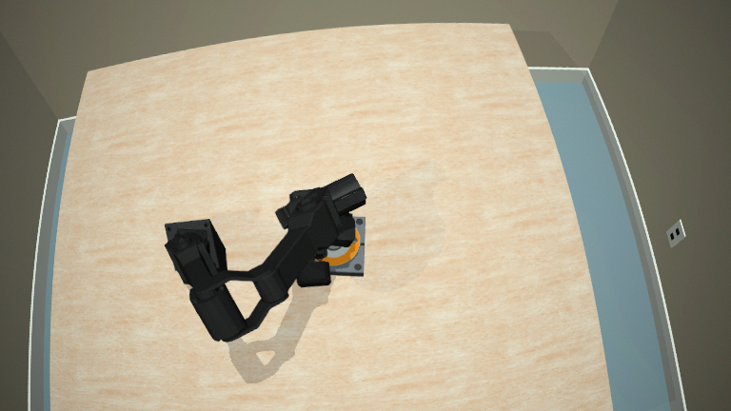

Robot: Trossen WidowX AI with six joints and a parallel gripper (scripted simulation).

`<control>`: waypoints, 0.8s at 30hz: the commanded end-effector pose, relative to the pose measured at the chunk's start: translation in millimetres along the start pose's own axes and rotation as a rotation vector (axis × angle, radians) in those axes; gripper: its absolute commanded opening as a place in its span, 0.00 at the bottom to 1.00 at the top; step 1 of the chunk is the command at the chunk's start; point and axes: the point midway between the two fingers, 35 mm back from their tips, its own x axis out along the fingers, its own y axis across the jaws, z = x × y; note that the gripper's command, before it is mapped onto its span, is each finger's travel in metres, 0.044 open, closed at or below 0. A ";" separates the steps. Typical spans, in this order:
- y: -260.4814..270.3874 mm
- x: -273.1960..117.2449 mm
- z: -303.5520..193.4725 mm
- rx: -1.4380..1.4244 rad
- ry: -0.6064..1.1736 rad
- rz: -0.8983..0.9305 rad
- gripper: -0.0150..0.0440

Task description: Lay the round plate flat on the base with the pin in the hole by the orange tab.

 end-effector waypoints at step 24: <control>-18.9 2.4 18.1 0.002 -0.002 -0.005 0.25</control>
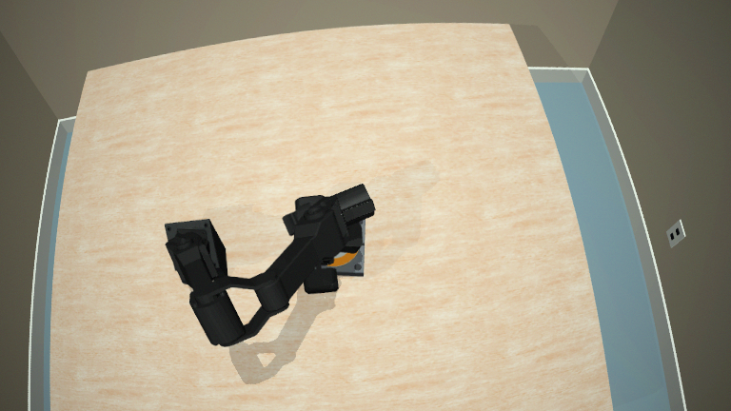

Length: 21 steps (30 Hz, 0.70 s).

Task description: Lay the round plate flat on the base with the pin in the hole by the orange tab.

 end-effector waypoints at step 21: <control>-8.8 0.5 14.6 0.013 -0.008 -0.012 0.25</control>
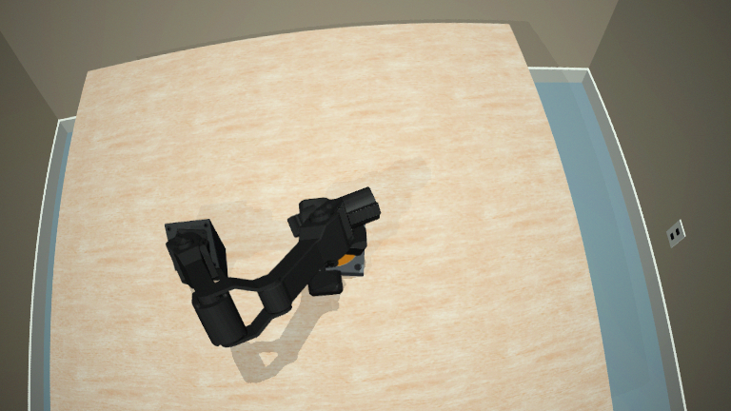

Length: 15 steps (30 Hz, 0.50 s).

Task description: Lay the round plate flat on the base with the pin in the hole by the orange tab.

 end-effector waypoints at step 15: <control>-7.0 -1.7 15.8 0.017 -0.014 -0.004 0.25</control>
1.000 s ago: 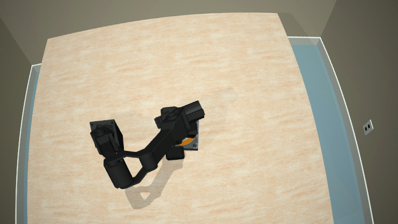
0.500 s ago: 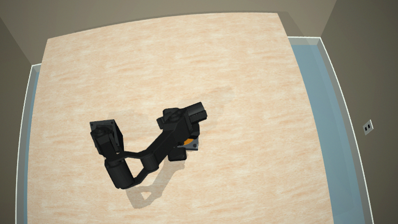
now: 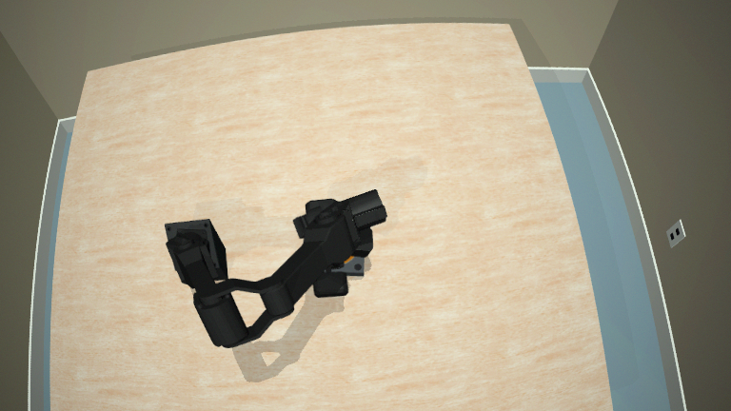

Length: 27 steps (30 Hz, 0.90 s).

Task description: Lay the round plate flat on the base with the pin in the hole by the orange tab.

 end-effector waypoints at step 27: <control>1.9 -3.4 36.5 0.001 -0.003 -0.003 0.25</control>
